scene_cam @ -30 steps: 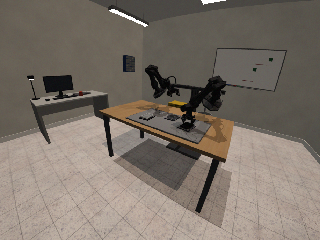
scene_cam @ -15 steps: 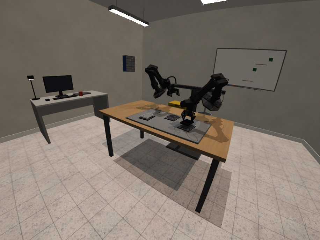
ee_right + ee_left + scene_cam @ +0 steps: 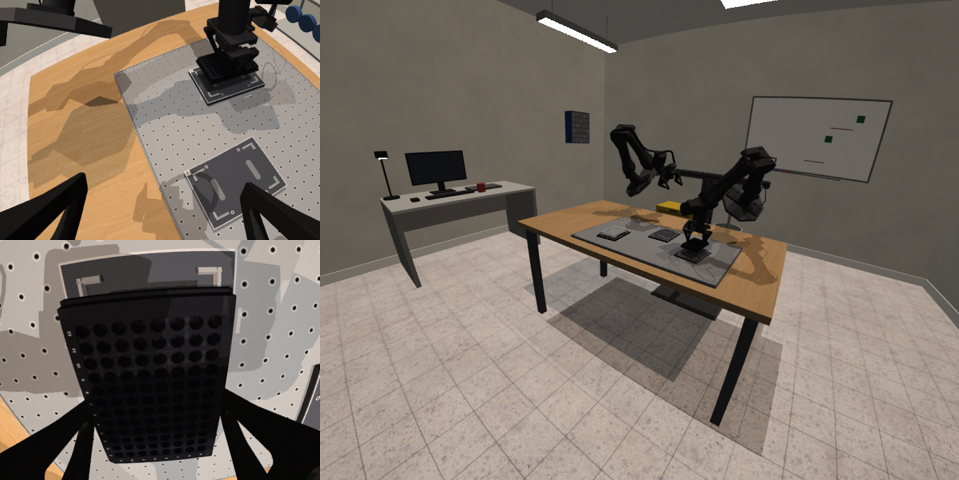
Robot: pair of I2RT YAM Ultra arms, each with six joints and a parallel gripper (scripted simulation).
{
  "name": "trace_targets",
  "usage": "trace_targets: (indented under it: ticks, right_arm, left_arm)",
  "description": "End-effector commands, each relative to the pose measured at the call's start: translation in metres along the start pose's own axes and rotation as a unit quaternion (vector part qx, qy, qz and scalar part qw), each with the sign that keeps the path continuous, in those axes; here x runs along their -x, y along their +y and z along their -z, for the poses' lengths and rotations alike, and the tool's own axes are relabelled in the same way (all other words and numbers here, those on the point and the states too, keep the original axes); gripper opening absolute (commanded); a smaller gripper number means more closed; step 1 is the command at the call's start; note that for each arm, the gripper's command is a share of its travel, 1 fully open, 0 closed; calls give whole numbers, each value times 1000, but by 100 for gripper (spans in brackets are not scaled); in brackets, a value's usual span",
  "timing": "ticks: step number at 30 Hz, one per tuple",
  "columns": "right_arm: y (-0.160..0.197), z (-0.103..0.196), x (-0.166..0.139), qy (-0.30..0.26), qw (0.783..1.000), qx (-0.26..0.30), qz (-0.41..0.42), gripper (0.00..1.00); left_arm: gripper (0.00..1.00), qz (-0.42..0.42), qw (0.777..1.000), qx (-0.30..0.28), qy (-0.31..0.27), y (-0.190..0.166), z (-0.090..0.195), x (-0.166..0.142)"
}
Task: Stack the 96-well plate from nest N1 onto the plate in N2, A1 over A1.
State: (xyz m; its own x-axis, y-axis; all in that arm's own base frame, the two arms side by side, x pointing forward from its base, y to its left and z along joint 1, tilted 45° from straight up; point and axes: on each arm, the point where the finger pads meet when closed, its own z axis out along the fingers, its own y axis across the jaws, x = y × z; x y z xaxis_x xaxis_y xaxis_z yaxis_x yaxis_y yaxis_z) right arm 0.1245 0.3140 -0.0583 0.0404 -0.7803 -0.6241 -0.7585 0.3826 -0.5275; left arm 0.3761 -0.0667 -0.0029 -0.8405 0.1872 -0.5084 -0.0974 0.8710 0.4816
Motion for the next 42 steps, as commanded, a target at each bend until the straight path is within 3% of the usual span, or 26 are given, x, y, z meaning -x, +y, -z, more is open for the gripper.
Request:
trace_targets:
  ticks: [1,11,19,23,27,34,36,42]
  right_arm:
    - [10,20,-7,71,995,-2,-65,100]
    - [25,74,-21,99,993,-2,-60,100]
    - [11,102,-41,128,991,-32,-34,100]
    - [-10,127,-53,139,988,-72,-20,100]
    - [-25,151,-54,117,989,-93,-19,100]
    - [-50,186,-44,70,991,-115,-3,100]
    - [-50,186,-44,70,991,-115,-3,100]
    - [-57,196,-42,59,991,-116,17,100]
  left_arm:
    - [79,2,1000,0,-10,-1,9,4]
    - [79,0,1000,-2,-7,-2,5,3]
    - [79,4,1000,1,-10,-3,7,4]
    - [79,24,1000,7,-8,-13,5,-1]
    - [79,43,999,12,-3,-51,6,-20]
    - [79,29,1000,5,-5,-149,13,-57]
    - [79,29,1000,5,-5,-149,13,-57]
    - [79,5,1000,7,2,-205,7,-90]
